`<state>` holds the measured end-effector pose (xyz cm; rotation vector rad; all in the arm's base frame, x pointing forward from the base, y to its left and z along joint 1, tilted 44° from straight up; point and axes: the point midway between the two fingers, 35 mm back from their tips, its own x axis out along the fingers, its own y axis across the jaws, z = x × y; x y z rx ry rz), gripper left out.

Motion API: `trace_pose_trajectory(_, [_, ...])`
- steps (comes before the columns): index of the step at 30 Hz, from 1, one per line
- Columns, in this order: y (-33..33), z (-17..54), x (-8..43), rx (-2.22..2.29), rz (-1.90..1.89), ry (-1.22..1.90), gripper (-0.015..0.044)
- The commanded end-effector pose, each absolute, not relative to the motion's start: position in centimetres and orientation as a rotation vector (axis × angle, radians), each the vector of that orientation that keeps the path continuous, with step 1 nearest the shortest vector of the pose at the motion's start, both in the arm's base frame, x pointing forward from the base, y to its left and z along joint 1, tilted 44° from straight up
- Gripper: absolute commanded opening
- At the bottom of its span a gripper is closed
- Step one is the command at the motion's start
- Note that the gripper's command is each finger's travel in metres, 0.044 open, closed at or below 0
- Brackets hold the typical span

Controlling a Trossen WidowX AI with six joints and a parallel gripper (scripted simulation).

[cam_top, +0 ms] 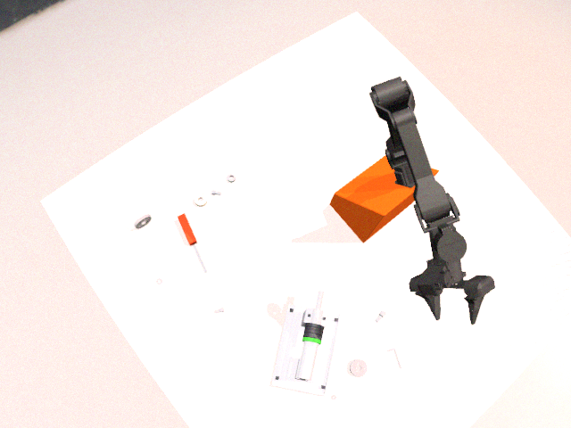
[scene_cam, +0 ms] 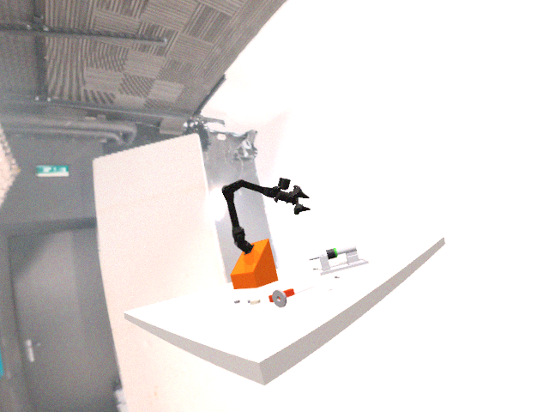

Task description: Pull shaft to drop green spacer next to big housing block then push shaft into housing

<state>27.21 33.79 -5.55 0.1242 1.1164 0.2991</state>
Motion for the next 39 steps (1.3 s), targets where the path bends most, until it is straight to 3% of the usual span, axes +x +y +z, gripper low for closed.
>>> trace_pose_trajectory(1, [28.7,-6.0,30.9,0.378,0.070,1.103,0.0440])
trace_pose_trajectory(11, [11.4,-7.3,36.5,1.176,-0.602,0.865,0.0440])
trace_pose_trajectory(20, [-3.4,-8.3,33.9,1.868,-1.121,0.347,0.0440])
trace_pose_trajectory(39, [-4.0,-8.6,33.4,1.914,-1.152,0.298,0.0440])
